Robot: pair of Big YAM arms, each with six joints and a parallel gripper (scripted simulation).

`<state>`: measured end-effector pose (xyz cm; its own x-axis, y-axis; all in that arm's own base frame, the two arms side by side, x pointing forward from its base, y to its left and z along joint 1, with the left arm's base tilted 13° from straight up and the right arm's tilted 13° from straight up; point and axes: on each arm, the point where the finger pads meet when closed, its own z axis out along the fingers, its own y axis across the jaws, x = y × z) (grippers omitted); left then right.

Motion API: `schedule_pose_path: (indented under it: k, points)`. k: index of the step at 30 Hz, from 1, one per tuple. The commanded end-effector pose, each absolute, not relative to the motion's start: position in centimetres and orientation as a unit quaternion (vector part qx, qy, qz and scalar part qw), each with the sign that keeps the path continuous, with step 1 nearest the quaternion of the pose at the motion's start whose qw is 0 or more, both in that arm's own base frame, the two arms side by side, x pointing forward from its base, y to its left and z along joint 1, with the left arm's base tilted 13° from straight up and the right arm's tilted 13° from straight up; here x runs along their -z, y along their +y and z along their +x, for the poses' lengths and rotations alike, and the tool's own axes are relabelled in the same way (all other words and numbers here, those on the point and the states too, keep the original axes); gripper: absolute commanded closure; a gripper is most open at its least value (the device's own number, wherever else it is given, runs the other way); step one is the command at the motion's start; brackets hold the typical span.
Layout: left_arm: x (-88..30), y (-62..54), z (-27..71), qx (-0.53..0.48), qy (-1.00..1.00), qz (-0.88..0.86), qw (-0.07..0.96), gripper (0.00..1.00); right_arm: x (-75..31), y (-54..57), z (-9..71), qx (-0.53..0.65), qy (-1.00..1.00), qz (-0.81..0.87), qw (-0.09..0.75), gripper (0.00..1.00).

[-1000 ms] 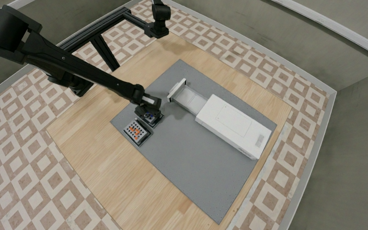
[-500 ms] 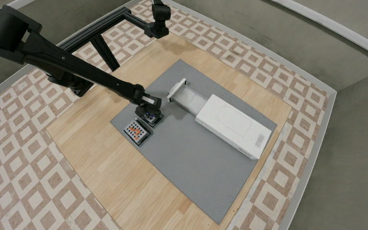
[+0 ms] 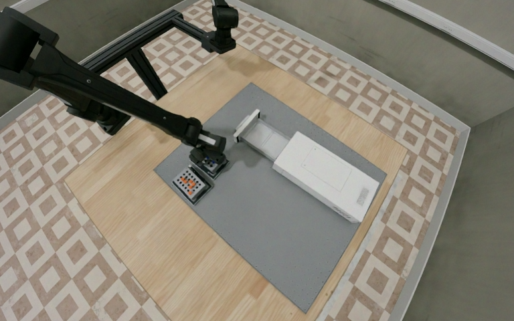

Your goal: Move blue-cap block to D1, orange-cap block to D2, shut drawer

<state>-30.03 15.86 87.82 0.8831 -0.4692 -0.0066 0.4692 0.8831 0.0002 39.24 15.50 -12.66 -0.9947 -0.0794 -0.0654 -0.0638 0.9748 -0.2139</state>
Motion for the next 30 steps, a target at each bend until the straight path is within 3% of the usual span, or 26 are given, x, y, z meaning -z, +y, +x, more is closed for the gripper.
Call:
schedule_pose_path:
  k: [1,30]
  points:
    - [-88.6,14.8,-27.9,0.243,0.020,0.006,0.970,1.00,10.4,17.8,41.7,0.089,0.992,-0.050,0.075,1.00]
    - [-88.6,14.8,-27.9,0.243,0.020,0.006,0.970,1.00,10.8,16.4,41.7,0.091,0.992,-0.043,0.073,1.00]
